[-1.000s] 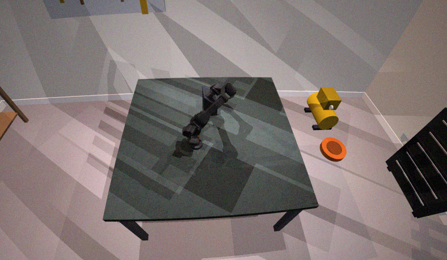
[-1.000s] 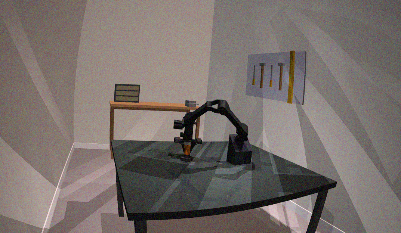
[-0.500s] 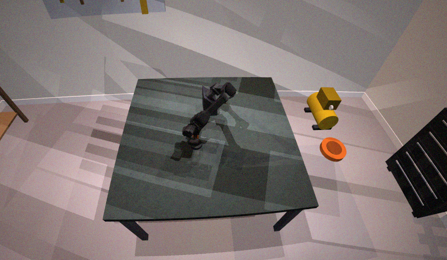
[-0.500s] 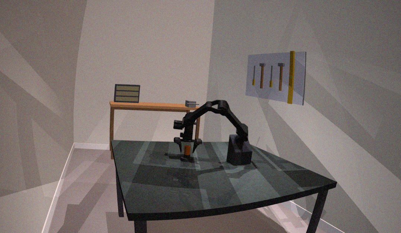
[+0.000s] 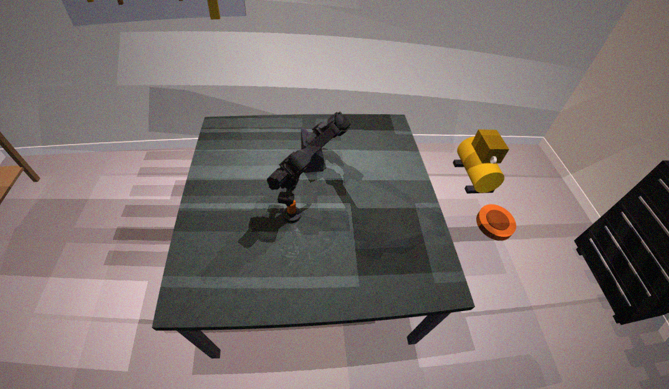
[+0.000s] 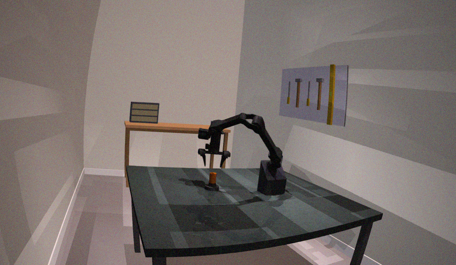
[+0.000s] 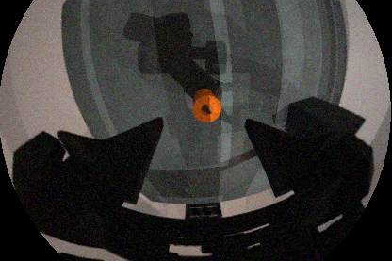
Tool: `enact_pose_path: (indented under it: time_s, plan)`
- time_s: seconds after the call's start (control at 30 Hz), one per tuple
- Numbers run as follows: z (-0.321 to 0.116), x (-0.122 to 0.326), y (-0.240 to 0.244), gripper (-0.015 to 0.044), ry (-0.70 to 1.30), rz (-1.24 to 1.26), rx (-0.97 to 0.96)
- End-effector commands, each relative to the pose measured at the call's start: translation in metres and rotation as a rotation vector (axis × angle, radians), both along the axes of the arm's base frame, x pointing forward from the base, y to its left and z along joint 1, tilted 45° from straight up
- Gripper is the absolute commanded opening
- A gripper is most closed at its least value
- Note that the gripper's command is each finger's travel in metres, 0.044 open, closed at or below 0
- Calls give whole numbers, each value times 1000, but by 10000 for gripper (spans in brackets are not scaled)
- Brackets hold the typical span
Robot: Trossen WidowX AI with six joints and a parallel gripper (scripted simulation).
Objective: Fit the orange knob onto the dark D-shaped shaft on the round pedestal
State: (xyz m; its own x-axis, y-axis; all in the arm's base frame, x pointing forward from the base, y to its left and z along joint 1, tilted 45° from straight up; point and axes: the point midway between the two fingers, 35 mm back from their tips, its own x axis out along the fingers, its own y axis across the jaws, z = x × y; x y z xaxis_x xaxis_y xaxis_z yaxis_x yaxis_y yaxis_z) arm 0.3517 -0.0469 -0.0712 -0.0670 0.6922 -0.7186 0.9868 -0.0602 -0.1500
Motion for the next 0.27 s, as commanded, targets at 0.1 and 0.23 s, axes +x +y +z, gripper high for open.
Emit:
enact_pose_path:
  time_s: [0.1,0.23]
  plan:
    - [7,1,-7,440,6,18,-1]
    - [7,1,-7,440,6,18,-1]
